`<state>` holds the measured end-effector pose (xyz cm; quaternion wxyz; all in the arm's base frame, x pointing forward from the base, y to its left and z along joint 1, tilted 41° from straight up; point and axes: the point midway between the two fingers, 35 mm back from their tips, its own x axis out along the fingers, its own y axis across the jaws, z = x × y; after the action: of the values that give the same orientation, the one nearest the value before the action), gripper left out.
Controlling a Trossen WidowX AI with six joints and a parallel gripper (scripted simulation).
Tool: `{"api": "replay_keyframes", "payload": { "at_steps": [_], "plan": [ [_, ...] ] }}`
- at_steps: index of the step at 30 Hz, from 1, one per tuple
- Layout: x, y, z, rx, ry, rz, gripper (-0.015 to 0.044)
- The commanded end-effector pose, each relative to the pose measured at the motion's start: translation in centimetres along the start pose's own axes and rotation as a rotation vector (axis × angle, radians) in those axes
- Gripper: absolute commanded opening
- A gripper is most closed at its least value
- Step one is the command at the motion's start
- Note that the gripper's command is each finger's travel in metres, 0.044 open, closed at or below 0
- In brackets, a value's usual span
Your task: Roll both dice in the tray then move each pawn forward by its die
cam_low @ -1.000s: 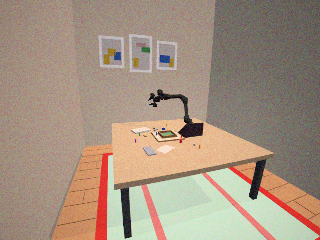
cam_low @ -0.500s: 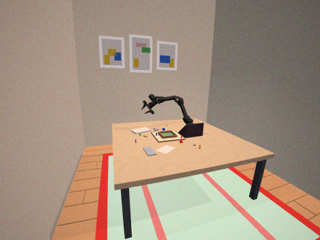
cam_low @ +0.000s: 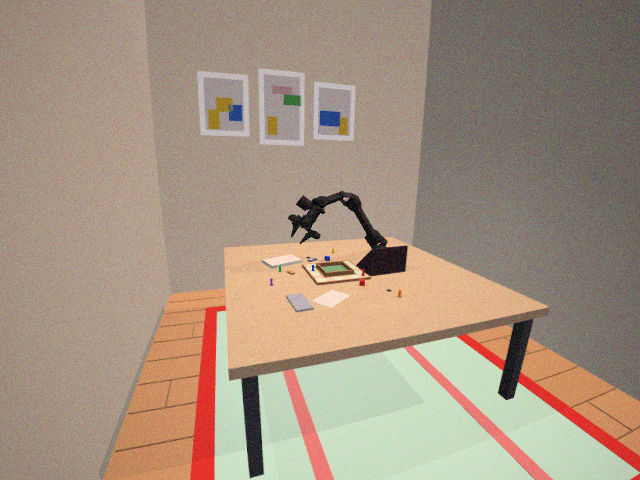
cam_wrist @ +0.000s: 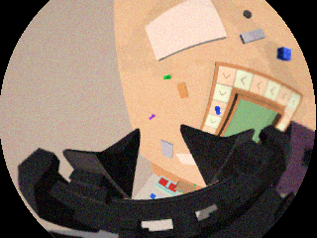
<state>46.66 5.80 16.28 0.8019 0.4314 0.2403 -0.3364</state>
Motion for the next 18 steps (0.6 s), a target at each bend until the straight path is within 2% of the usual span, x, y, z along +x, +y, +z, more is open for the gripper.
{"api": "replay_keyframes", "payload": {
  "at_steps": [1, 10, 18],
  "plan": [
    [0.8, -2.3, -5.1, -0.105, 0.069, -0.081, 0.0275],
    [1.0, -11.0, -17.1, -0.445, 0.201, -0.345, 0.0275],
    [-1.3, -21.8, -24.2, -0.834, 0.214, -0.624, 0.0275]
  ]
}}
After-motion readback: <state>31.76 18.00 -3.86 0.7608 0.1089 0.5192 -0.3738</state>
